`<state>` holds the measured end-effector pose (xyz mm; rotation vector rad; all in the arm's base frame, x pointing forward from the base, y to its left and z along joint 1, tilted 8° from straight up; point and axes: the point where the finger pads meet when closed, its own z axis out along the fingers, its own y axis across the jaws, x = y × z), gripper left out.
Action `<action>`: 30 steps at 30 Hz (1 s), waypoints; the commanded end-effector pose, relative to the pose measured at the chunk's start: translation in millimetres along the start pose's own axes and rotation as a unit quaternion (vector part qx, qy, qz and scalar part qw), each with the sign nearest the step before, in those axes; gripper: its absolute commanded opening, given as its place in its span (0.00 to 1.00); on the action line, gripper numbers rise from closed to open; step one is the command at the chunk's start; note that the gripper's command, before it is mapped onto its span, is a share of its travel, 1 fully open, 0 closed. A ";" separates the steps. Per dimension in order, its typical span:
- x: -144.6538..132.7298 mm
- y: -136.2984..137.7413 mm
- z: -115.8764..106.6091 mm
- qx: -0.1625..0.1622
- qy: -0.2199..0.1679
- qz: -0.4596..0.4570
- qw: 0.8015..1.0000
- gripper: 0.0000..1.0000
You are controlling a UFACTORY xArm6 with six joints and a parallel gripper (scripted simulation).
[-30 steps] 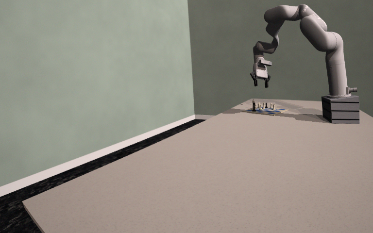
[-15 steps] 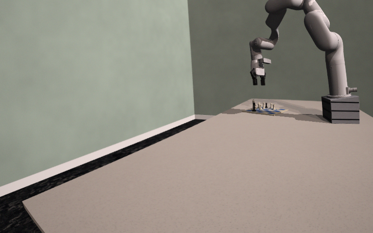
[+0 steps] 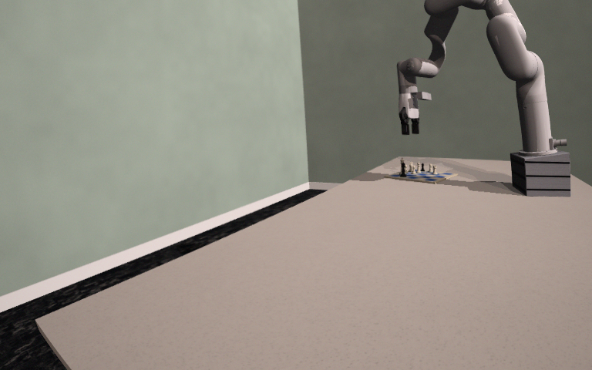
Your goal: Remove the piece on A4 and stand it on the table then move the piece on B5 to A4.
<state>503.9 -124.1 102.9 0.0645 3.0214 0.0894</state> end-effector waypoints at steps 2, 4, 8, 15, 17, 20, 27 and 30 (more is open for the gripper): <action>-1.5 0.2 -2.0 0.001 -0.004 -0.001 1.000 1.00; -1.5 0.2 -2.0 0.001 -0.004 -0.001 1.000 1.00; -1.5 0.2 -2.0 0.001 -0.004 -0.001 1.000 1.00; -1.5 0.2 -1.6 0.001 -0.004 0.012 1.000 1.00; -1.5 0.2 -1.2 0.001 -0.004 0.026 1.000 1.00; -1.5 0.2 -0.7 0.001 -0.004 0.046 0.999 1.00; -1.6 0.2 2.1 0.001 -0.004 0.149 0.989 1.00; -1.7 0.3 4.2 0.000 -0.004 0.224 0.975 1.00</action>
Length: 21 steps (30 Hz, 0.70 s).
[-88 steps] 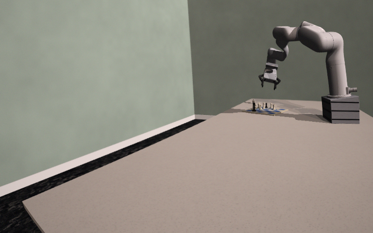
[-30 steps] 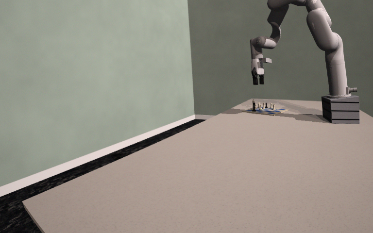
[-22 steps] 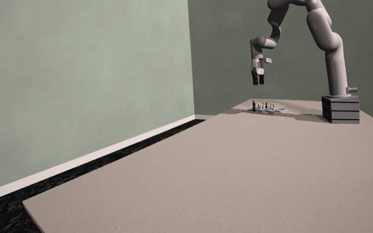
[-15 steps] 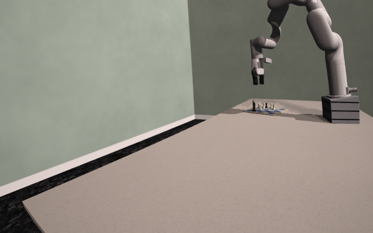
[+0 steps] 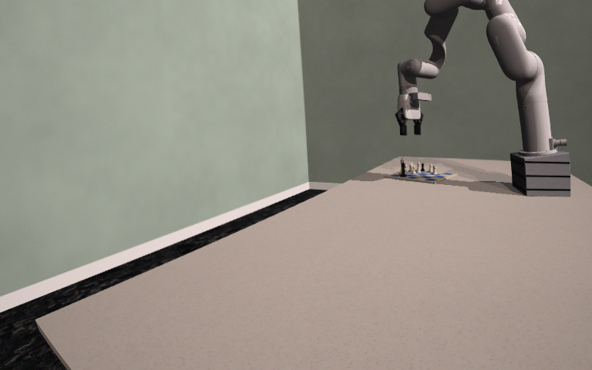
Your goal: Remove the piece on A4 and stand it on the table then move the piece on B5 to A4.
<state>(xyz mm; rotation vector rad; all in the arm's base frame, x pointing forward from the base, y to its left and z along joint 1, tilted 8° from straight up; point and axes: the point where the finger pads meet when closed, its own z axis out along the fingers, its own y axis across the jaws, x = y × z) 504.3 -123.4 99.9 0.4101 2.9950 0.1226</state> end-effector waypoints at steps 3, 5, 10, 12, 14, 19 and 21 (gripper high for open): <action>-1.7 0.1 3.7 0.003 -0.003 0.175 0.985 1.00; -1.7 0.1 5.5 0.002 -0.003 0.215 0.977 1.00; -1.7 0.1 8.6 -0.001 -0.003 0.311 0.951 1.00; -1.7 0.1 10.7 -0.004 -0.003 0.345 0.938 1.00; -1.6 0.1 12.9 -0.007 -0.003 0.383 0.924 1.00; -1.5 0.1 18.6 -0.013 -0.002 0.476 0.879 1.00; -1.4 0.1 20.9 -0.016 -0.001 0.512 0.859 1.00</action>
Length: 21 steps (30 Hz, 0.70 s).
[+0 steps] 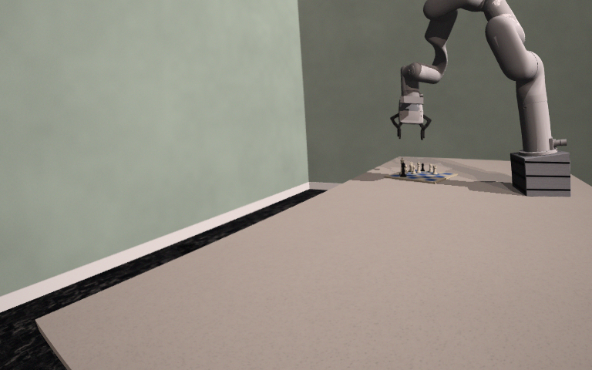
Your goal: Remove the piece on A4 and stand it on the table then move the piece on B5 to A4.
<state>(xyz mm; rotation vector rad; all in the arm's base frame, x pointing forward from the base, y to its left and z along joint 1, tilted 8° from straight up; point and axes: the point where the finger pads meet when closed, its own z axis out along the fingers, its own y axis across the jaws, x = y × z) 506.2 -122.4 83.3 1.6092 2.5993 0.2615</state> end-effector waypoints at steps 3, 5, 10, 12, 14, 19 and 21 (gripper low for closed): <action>-1.1 1.0 6.3 0.001 -0.009 0.159 0.987 1.00; -1.1 0.9 7.3 -0.001 -0.008 0.219 0.976 1.00; -1.1 0.5 12.2 -0.007 -0.005 0.311 0.950 1.00; -1.1 0.4 13.9 -0.009 -0.004 0.350 0.937 1.00; -1.1 0.3 15.4 -0.012 -0.002 0.388 0.921 1.00; -1.0 0.0 18.3 -0.016 0.001 0.481 0.876 1.00; -1.0 0.0 18.3 -0.016 0.001 0.481 0.876 1.00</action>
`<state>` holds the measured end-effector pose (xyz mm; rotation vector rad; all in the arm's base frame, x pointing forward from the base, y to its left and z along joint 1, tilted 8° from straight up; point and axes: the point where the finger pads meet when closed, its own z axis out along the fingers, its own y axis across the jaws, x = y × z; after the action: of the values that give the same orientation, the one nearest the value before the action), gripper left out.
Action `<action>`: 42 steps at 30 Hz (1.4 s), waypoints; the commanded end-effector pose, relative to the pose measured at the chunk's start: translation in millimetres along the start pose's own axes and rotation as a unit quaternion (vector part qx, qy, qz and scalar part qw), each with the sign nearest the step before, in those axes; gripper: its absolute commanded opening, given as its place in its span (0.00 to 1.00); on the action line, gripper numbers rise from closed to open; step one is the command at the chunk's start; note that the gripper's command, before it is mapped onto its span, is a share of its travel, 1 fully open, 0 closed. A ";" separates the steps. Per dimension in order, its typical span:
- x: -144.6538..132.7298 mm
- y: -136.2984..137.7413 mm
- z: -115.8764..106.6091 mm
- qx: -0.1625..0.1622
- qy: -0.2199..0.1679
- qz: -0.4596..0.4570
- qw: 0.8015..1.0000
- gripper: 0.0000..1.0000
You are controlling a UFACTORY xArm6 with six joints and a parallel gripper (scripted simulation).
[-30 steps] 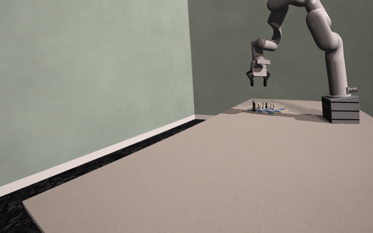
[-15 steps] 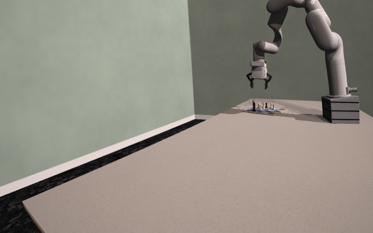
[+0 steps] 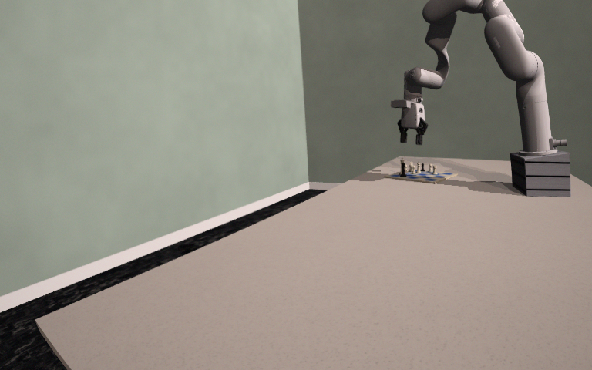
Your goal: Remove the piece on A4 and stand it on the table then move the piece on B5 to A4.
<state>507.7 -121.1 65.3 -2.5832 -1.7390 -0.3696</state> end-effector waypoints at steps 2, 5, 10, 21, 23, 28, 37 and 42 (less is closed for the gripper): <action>0.3 1.6 1.2 -0.006 -0.013 0.156 0.988 1.00; 0.2 1.5 2.1 -0.008 -0.012 0.211 0.977 1.00; 0.1 1.4 2.7 -0.012 -0.011 0.309 0.951 1.00; 0.1 1.4 2.8 -0.016 -0.026 0.499 0.866 0.41; 0.1 1.4 2.8 -0.016 -0.033 0.529 0.848 0.41; 0.1 1.4 2.8 -0.018 -0.050 0.573 0.818 0.41; 0.1 1.4 2.8 -0.018 -0.050 0.573 0.818 0.41; 0.1 1.4 2.8 -0.018 -0.050 0.573 0.818 0.41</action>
<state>508.1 -120.9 60.9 -3.0748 0.0582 -0.1969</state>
